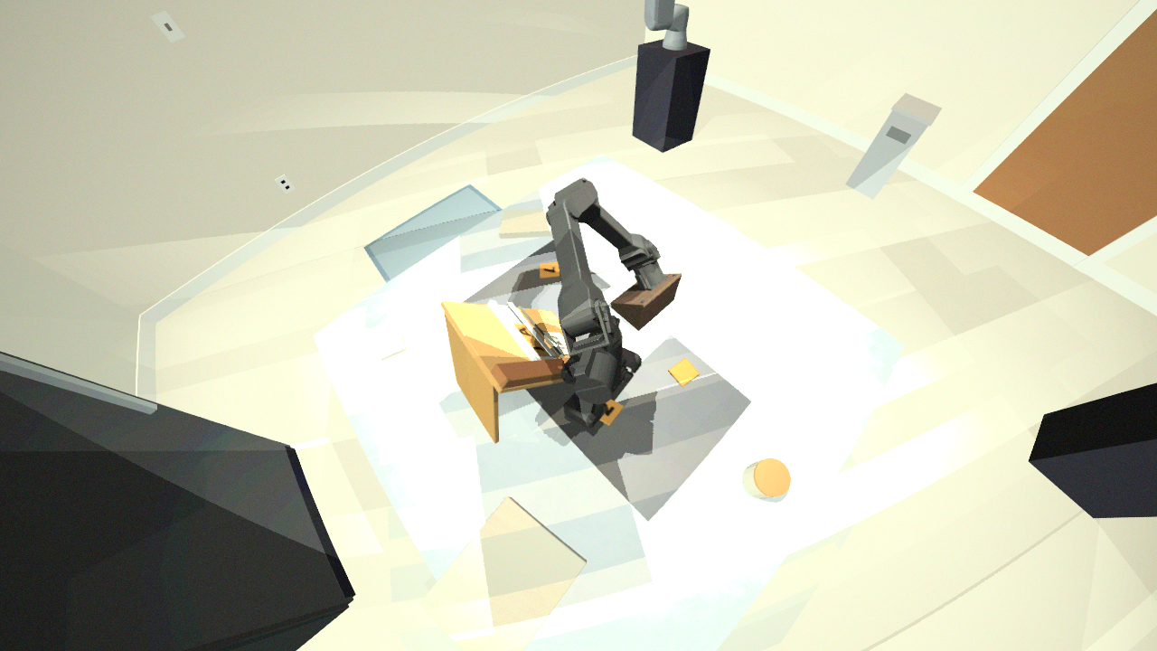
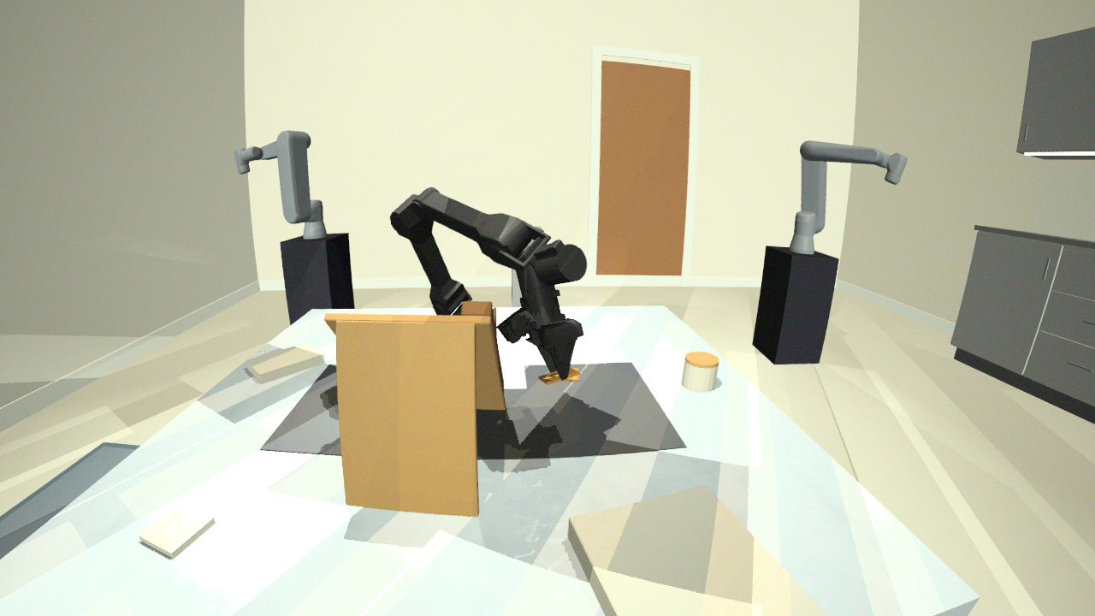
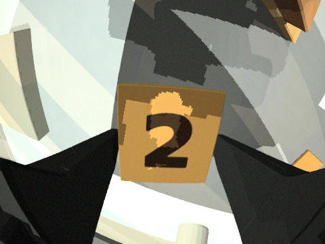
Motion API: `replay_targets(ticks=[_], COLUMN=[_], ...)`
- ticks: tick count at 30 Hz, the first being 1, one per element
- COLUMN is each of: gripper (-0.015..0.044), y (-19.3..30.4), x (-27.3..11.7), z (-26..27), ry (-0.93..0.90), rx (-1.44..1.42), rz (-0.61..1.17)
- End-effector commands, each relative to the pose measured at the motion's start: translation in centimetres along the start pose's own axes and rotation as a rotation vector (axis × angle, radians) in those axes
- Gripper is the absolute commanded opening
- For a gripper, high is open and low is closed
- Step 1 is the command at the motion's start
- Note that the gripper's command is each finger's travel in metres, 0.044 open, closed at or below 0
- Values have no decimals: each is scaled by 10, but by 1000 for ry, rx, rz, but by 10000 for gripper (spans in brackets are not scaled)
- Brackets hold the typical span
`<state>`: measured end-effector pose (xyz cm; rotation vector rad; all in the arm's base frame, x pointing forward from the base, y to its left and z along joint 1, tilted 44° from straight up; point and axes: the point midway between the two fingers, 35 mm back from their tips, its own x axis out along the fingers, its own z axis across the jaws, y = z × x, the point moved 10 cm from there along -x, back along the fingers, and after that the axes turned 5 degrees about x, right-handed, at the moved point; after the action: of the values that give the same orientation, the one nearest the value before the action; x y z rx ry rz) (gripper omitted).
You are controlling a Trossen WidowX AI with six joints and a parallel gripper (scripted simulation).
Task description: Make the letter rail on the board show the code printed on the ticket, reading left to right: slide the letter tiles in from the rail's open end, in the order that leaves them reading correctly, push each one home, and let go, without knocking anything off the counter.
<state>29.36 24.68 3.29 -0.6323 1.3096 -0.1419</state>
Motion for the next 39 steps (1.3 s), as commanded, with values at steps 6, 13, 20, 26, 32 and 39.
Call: replay_targets(ticks=[6,13,20,26,32,39], gripper=[0,0,0,0,0,0], y=[-12,-21,-32,-41,-51,-71], x=[-25,-43,-62,-79,-94,-135], z=[5,8,11,12,12,24], ry=[-86,-157,-237,-309,-381,-541], rx=[-142,-239,-342,-429,-513,-496], rz=[59,89,110,119,119,89])
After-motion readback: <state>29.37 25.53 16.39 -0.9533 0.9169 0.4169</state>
